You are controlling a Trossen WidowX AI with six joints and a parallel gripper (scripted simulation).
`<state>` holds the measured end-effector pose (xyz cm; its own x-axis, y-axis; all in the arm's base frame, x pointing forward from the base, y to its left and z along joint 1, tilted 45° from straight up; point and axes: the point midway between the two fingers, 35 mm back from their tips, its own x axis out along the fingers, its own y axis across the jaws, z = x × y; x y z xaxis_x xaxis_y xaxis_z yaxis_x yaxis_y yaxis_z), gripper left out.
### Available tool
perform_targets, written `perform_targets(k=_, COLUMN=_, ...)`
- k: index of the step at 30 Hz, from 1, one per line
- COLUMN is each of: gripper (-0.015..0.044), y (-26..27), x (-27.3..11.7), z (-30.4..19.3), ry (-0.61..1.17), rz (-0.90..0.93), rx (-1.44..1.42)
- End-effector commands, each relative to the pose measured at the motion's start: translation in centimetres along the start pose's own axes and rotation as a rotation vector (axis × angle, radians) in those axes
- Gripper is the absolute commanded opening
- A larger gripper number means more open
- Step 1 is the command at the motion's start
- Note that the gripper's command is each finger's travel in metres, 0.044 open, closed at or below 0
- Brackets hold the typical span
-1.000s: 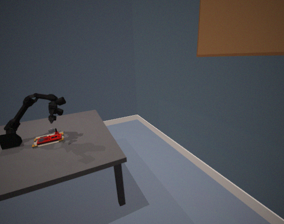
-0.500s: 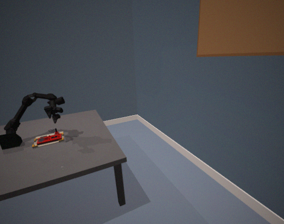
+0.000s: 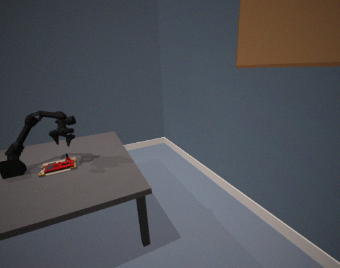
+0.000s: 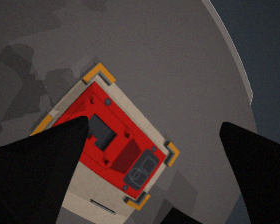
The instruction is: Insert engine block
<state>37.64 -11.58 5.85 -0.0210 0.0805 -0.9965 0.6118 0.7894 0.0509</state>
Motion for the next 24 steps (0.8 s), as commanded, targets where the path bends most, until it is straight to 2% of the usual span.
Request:
perform_targets(k=1, gripper=0.0440, y=0.7, x=-0.5, z=-1.2, ry=0.024, rz=0.036, rx=0.095)
perform_targets(k=24, gripper=0.0440, y=4.9, x=-3.7, z=-8.2, ry=0.294, rz=0.189, rx=0.790)
